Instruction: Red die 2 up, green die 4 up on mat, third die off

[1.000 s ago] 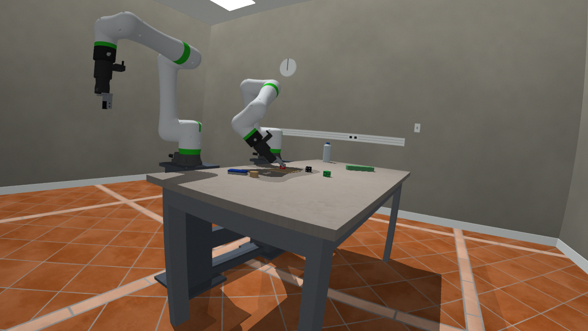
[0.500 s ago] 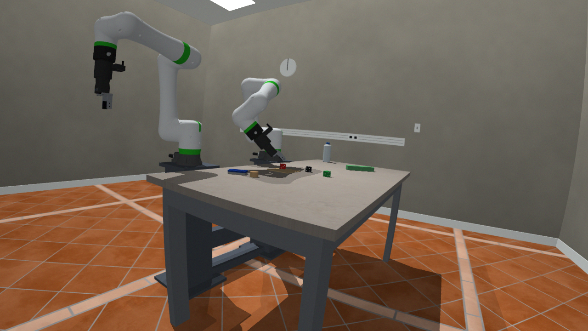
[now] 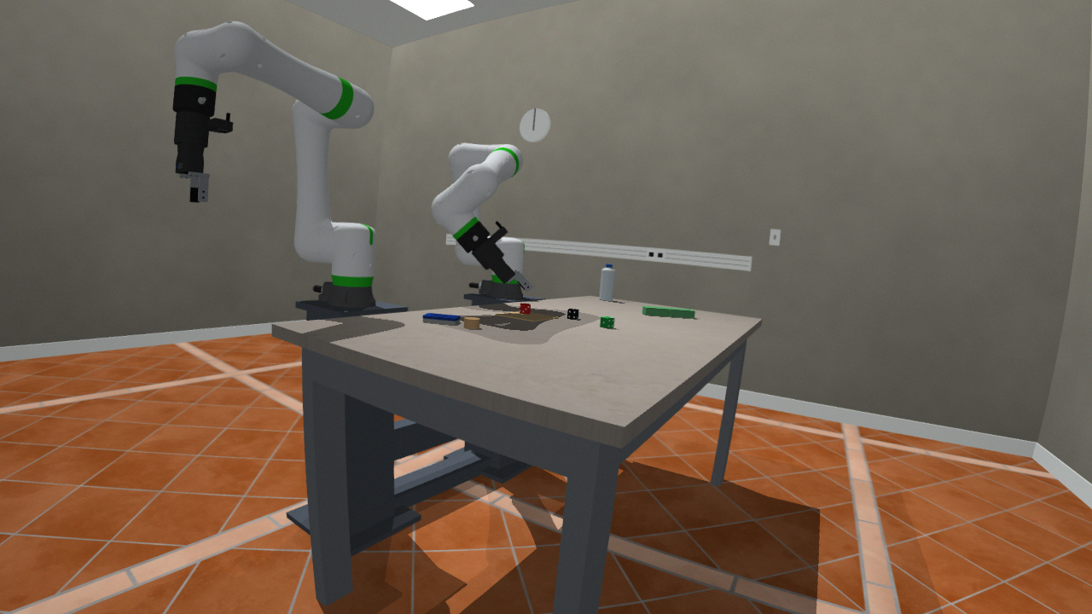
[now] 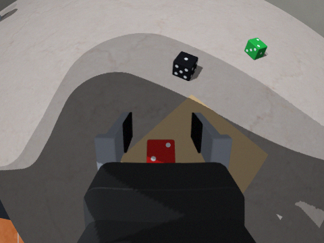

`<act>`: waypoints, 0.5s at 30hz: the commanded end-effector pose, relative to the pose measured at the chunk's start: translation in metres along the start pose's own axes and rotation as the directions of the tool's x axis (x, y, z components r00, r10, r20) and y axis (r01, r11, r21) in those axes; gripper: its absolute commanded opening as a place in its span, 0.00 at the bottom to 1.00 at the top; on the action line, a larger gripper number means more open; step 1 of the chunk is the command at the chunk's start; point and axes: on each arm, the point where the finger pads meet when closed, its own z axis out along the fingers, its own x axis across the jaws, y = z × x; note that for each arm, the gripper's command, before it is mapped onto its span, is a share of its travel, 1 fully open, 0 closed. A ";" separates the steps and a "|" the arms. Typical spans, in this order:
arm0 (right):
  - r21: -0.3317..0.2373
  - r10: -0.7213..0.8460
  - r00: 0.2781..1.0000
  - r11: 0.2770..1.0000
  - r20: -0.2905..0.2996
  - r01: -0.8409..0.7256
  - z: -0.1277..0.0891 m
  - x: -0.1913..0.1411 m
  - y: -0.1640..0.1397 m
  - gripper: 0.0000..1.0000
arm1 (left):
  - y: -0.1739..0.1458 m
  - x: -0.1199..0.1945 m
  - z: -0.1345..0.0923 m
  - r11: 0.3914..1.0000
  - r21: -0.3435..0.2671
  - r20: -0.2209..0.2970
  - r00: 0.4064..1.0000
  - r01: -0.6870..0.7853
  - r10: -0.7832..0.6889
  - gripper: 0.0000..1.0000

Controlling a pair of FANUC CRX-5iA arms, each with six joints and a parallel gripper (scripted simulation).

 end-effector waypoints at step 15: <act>-0.002 0.000 1.000 1.000 0.000 0.000 -0.001 0.000 0.000 1.00 | -0.004 0.000 0.000 0.966 -0.259 -0.001 1.000 0.001 -0.001 1.00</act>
